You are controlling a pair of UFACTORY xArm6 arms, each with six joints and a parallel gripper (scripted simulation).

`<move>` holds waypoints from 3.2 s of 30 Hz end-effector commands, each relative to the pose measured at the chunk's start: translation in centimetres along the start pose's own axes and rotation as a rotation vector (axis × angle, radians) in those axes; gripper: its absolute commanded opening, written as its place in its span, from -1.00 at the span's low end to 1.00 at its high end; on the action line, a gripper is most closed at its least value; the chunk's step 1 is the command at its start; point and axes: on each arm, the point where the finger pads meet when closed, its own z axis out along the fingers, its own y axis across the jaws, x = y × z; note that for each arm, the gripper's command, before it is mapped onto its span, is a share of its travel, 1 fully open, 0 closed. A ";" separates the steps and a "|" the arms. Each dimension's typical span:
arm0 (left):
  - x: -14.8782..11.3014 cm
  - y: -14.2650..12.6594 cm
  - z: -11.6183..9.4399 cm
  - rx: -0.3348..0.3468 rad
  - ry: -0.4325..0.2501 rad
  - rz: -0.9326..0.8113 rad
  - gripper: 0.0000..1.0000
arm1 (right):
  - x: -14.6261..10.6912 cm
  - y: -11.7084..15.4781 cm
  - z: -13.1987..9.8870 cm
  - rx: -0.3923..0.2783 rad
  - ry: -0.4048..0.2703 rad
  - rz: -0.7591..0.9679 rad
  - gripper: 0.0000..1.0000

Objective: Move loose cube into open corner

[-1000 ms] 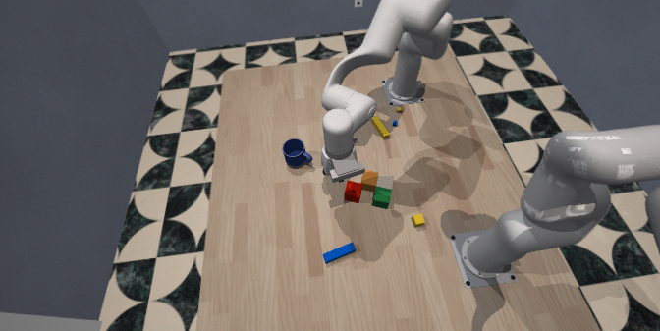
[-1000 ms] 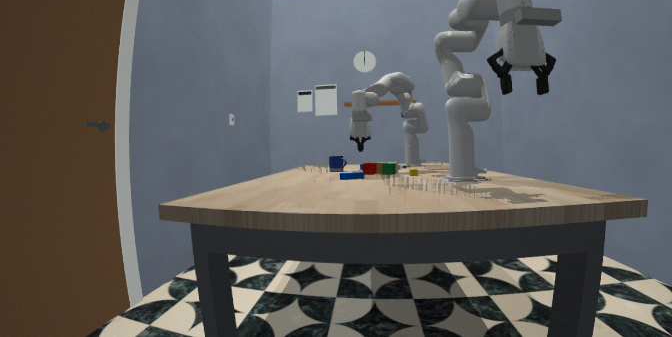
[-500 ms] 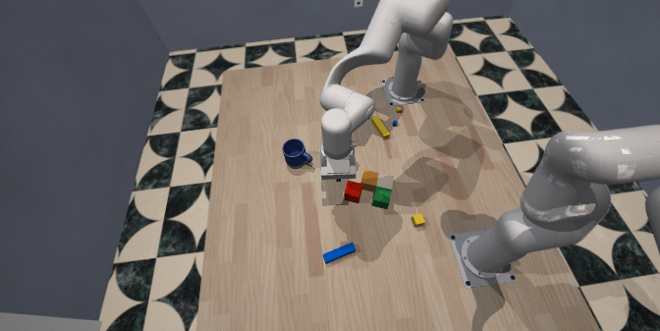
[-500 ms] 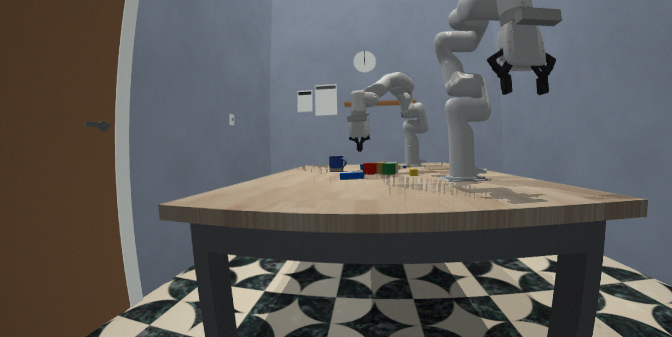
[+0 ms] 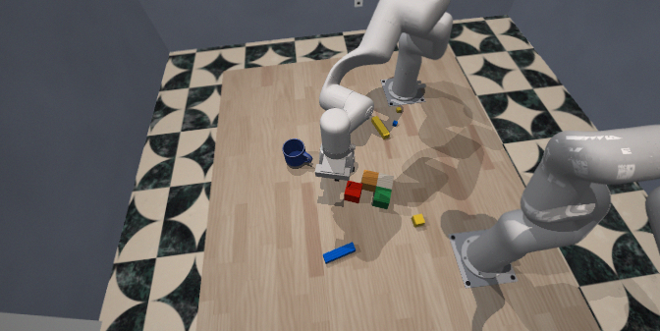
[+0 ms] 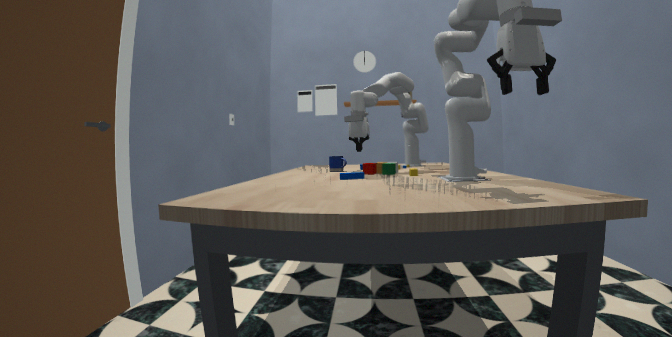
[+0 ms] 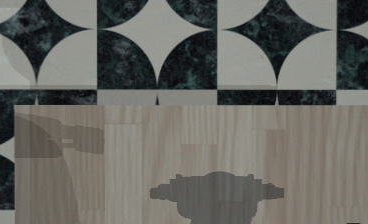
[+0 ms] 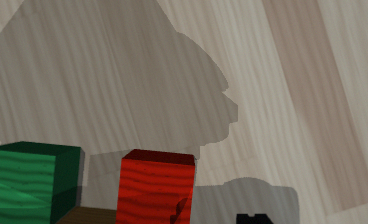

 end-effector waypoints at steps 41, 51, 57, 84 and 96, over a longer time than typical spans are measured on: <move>0.0 0.0 -0.1 0.000 0.002 0.000 1.00 | 0.0 0.2 0.6 -0.002 0.002 0.094 -1.00; 0.0 0.0 -0.1 0.000 0.002 0.000 1.00 | 0.0 0.2 2.7 -0.002 0.002 0.094 -1.00; 0.0 0.0 -0.1 0.000 0.002 0.000 1.00 | 0.0 0.2 3.9 -0.002 0.002 0.094 -1.00; 0.0 0.0 -0.1 0.000 0.002 0.000 1.00 | 0.0 0.2 9.9 -0.002 0.002 0.094 -1.00; 0.0 0.0 -0.1 0.000 0.002 0.000 1.00 | 0.0 0.2 10.1 -0.002 0.002 0.094 -1.00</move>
